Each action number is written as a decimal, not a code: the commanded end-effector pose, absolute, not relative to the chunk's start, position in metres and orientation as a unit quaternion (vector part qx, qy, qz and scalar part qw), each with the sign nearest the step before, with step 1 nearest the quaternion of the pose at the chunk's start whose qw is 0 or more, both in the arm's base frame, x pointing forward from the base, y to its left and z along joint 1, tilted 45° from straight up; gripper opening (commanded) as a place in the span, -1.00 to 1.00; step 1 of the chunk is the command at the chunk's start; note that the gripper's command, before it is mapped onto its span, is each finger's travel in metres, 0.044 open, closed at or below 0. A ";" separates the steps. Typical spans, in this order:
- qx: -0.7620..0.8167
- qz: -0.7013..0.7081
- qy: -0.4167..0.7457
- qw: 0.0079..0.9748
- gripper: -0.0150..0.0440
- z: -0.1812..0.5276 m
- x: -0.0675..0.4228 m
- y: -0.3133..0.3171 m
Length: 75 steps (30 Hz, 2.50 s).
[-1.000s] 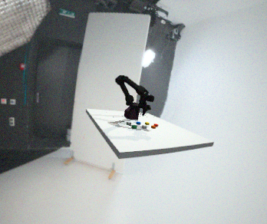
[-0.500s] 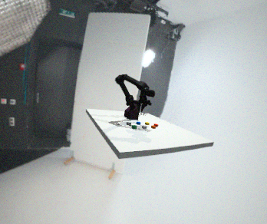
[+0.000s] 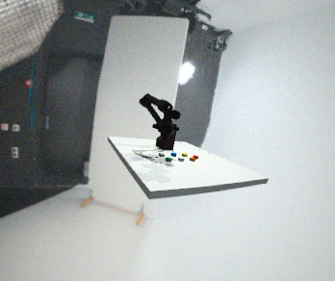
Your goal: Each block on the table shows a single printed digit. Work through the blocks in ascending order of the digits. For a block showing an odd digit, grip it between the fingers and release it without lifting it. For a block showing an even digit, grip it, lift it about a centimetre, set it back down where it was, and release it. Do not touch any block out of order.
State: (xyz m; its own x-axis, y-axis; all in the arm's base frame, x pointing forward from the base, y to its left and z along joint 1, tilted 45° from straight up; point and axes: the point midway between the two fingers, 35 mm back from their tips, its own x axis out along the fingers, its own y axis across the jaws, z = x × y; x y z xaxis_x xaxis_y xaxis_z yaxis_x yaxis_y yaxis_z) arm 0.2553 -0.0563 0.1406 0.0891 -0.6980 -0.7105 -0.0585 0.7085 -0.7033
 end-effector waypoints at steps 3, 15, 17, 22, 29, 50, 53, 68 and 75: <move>-0.304 -0.237 0.631 0.673 -0.08 0.148 0.255 -0.063; -0.306 -0.238 0.630 0.673 0.86 0.092 0.262 -0.120; -0.306 -0.238 0.630 0.673 0.86 0.092 0.262 -0.120; -0.305 -0.238 0.630 0.673 0.86 0.089 0.263 -0.123; -0.305 -0.238 0.630 0.673 0.86 0.082 0.264 -0.131; -0.306 -0.239 0.630 0.673 0.33 0.067 0.265 -0.146; -0.306 -0.239 0.630 0.673 0.06 0.067 0.265 -0.146; -0.306 -0.239 0.630 0.673 -0.08 0.067 0.265 -0.146; -0.306 -0.239 0.630 0.673 -0.08 0.067 0.265 -0.146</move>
